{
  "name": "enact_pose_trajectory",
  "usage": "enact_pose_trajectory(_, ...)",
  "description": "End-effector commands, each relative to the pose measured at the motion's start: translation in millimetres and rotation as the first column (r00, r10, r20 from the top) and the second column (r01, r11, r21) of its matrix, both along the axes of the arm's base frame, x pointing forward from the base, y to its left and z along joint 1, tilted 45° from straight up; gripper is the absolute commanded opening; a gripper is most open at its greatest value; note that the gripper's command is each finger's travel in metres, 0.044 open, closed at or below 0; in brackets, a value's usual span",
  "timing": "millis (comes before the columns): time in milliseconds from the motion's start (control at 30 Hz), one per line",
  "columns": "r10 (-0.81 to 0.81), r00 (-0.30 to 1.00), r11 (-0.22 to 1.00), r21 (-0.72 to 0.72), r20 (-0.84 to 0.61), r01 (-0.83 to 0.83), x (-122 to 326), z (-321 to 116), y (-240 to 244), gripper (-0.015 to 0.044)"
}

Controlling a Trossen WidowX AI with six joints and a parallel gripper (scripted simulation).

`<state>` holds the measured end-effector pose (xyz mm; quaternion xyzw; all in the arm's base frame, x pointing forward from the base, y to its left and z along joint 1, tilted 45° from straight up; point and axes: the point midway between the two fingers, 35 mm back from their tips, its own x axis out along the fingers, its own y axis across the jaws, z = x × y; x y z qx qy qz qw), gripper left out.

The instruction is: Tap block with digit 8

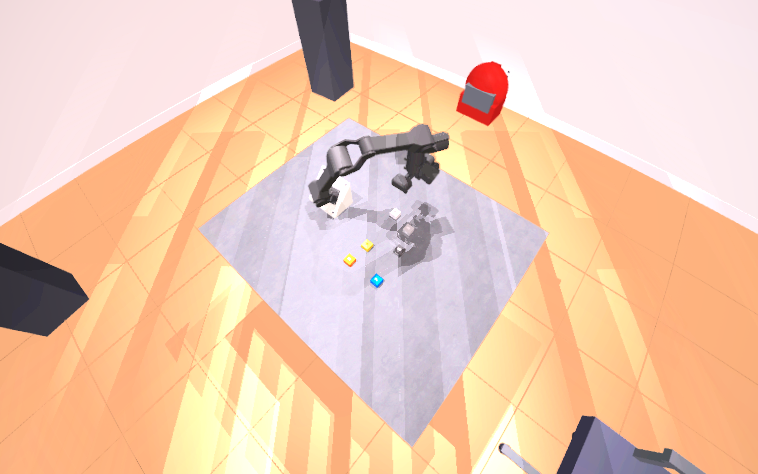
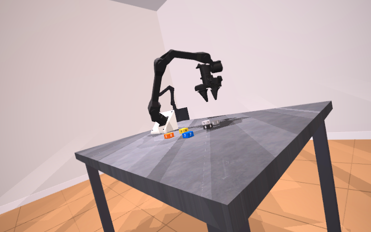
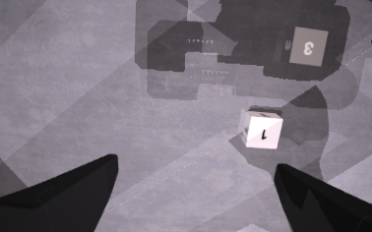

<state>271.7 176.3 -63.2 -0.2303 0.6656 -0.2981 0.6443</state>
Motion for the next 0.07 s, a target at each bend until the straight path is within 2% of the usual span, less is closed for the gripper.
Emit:
enact_pose_trajectory(0, -0.023, 1.0, 1.0, -0.001, 0.011, 0.023, -3.3, -3.1, 7.3, 0.04)
enact_pose_trajectory(33, -0.023, 1.0, 1.0, -0.001, 0.011, 0.023, -3.3, -3.1, 7.3, 0.04)
